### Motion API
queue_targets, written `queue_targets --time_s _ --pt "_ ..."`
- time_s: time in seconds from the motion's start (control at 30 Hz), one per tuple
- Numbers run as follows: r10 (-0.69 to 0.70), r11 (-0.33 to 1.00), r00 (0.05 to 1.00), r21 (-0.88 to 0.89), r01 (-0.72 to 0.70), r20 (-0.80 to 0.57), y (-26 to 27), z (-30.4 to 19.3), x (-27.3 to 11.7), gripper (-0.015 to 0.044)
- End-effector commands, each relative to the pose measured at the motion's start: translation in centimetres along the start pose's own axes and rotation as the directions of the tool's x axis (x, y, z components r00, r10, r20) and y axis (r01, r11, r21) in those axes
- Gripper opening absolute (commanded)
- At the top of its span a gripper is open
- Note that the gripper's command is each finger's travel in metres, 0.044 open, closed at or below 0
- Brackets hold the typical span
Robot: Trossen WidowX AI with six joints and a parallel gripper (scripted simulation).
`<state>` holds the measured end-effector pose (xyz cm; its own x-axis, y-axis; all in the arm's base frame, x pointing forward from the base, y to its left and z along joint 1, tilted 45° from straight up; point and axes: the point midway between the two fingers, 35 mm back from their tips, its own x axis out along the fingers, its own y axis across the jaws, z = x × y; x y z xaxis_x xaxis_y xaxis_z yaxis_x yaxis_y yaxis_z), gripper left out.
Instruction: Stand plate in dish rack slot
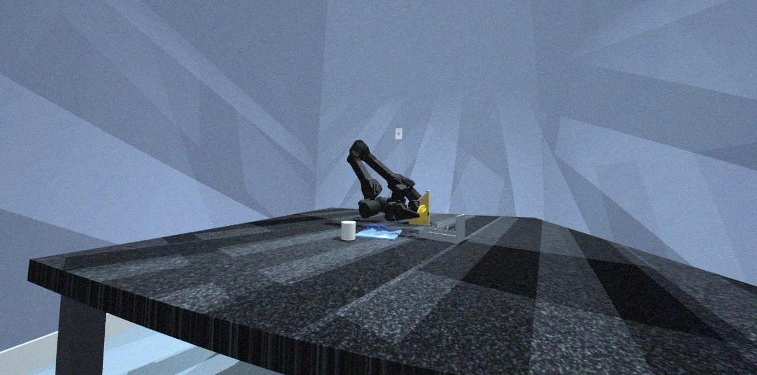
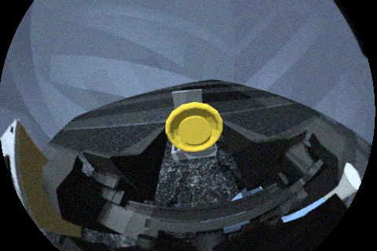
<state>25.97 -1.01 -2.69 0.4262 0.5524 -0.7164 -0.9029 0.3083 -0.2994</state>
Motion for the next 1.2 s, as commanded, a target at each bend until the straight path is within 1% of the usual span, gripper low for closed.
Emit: queue_targets --time_s 0.0,0.1,0.6,0.73,0.87,1.0,1.17 --pt "0.000 1.000 1.000 0.000 0.000 0.003 0.0 0.0 0.5 0.0000" --pt "0.003 1.000 1.000 0.005 -0.003 0.001 0.1 0.0 1.4 0.0000" --pt "-0.002 1.000 1.000 -0.006 0.002 0.005 0.1 0.2 2.8 0.0000" --pt "-0.005 1.000 1.000 -0.013 0.005 0.008 0.2 0.3 3.8 0.0000" --pt "-0.005 1.000 1.000 -0.014 0.005 0.008 0.2 0.1 3.9 0.0000" --pt "-0.008 1.000 1.000 -0.021 0.008 0.010 0.2 -1.9 4.1 0.0000" --pt "-0.009 1.000 1.000 -0.017 0.009 0.003 0.1 -1.4 3.9 0.0000"
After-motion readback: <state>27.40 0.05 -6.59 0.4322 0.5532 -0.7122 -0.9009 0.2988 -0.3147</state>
